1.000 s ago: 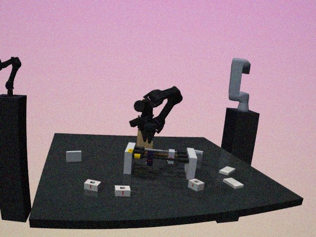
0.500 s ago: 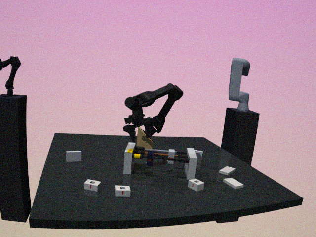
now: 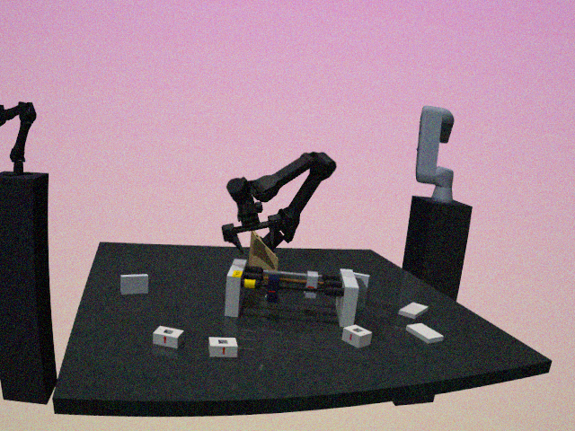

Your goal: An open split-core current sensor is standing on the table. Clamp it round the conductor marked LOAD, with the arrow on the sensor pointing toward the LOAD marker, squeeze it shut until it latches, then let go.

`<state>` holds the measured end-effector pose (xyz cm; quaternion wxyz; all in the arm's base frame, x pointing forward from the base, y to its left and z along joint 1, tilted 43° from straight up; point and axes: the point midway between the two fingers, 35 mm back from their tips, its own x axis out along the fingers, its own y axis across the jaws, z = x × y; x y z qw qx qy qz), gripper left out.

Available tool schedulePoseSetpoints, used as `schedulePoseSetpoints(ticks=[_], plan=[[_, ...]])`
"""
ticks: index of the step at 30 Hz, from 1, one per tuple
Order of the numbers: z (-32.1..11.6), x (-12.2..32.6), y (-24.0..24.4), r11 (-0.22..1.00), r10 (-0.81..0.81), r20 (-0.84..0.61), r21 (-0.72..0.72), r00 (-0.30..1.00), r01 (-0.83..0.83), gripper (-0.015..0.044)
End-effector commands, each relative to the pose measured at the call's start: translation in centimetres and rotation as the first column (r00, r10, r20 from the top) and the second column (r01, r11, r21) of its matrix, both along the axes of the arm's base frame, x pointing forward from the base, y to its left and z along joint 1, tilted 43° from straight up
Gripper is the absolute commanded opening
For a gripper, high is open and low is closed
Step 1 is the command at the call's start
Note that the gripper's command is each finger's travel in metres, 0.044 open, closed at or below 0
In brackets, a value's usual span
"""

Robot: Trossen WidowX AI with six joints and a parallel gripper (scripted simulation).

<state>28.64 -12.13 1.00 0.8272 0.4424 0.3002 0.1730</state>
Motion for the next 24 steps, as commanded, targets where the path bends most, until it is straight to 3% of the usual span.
schedulePoseSetpoints(ticks=[1,21,24], plan=[[0.6,-1.7,0.9,0.993,0.025,0.151,-0.116,0.988,-0.008,0.044],[0.3,-1.4,0.7,0.996,0.018,0.112,-0.086,0.994,-0.008,0.044],[0.1,-0.3,0.2,1.0,0.003,0.022,-0.014,1.0,-0.003,0.044]])
